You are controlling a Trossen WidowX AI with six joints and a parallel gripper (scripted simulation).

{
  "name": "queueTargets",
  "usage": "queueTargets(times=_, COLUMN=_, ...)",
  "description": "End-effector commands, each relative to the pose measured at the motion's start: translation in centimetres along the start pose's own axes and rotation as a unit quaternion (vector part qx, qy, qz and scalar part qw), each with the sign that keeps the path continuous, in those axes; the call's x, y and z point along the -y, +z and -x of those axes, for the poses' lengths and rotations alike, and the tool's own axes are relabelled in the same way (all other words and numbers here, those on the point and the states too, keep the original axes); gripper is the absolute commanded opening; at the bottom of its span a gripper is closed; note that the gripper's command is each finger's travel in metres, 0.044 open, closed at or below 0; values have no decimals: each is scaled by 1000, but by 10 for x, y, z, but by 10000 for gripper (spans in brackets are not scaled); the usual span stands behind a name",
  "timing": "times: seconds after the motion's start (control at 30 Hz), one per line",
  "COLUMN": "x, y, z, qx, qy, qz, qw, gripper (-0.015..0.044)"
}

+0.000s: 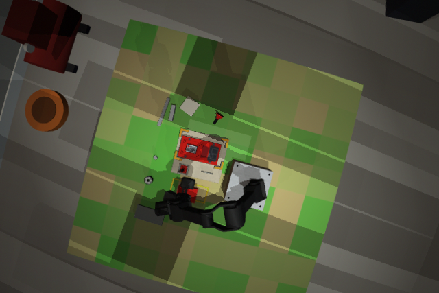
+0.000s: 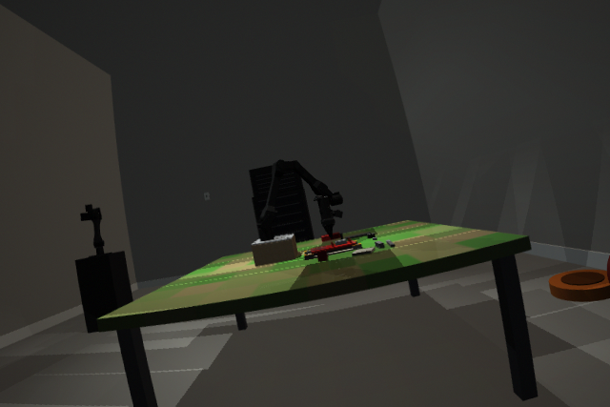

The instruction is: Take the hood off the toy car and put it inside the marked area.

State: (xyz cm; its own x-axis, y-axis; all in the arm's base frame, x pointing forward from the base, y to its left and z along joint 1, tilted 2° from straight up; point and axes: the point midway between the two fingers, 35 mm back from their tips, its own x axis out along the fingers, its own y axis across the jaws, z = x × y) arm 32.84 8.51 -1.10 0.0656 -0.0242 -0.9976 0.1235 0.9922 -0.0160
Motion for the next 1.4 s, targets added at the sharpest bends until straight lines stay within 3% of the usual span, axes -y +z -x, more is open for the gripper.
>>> queueTargets(times=0.0, x=2, y=-3, z=-6, qx=-3, qy=-4, qz=1, qw=1000, gripper=0)
queueTargets(times=1.37, x=2, y=-4, z=-25, qx=-4, qy=-4, qz=1, qw=1000, gripper=0)
